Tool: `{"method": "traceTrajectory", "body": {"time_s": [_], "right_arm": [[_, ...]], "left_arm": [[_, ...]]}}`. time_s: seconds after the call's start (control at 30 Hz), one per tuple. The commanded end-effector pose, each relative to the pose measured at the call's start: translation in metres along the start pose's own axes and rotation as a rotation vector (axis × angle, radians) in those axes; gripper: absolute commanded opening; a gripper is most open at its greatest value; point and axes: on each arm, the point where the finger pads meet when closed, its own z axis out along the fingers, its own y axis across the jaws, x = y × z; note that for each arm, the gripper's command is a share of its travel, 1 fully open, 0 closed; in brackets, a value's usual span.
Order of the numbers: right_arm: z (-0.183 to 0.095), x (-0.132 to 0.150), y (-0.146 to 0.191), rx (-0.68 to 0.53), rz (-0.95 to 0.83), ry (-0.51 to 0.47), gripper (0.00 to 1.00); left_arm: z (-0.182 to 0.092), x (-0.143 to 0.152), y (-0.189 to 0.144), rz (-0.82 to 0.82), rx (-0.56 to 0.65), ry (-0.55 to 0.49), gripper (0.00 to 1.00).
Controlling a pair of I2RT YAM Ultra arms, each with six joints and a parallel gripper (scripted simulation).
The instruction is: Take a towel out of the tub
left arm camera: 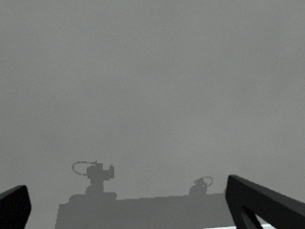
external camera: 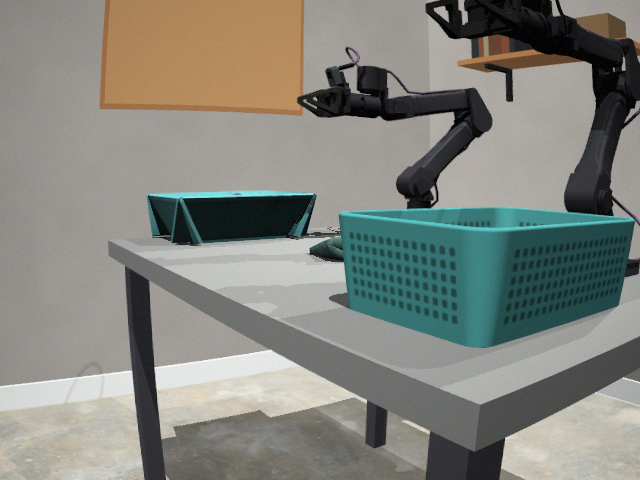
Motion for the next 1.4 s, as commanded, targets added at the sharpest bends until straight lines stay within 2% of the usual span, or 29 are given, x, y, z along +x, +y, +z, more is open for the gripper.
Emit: {"method": "traceTrajectory", "body": {"time_s": [0.0, 0.13, 0.5, 0.73, 0.8, 0.83, 0.87, 1.37], "right_arm": [[-0.001, -0.01, -0.004, -0.067, 0.017, 0.024, 0.46], [-0.003, -0.02, -0.021, -0.067, 0.013, 0.024, 0.46], [-0.006, -0.018, -0.019, -0.068, 0.006, 0.014, 0.46], [-0.006, -0.018, -0.019, -0.068, 0.006, 0.014, 0.46], [-0.006, -0.018, -0.019, -0.068, 0.006, 0.014, 0.46], [-0.006, -0.018, -0.019, -0.068, 0.006, 0.014, 0.46], [-0.006, -0.018, -0.019, -0.068, 0.006, 0.014, 0.46], [-0.006, -0.018, -0.019, -0.068, 0.006, 0.014, 0.46]], "left_arm": [[-0.002, -0.006, 0.0, 0.0, 0.002, -0.014, 1.0], [-0.002, -0.006, 0.0, 0.0, 0.002, -0.014, 1.0], [-0.002, -0.006, 0.0, 0.0, 0.002, -0.014, 1.0], [-0.044, 0.021, -0.003, 0.0, -0.013, -0.006, 1.0], [-0.044, 0.021, -0.003, 0.0, -0.013, -0.006, 1.0], [-0.047, -0.002, -0.003, -0.002, -0.012, -0.056, 1.0], [-0.047, -0.006, -0.003, -0.003, -0.012, -0.072, 1.0], [-0.044, -0.001, -0.004, -0.002, -0.009, -0.057, 1.0]]}}
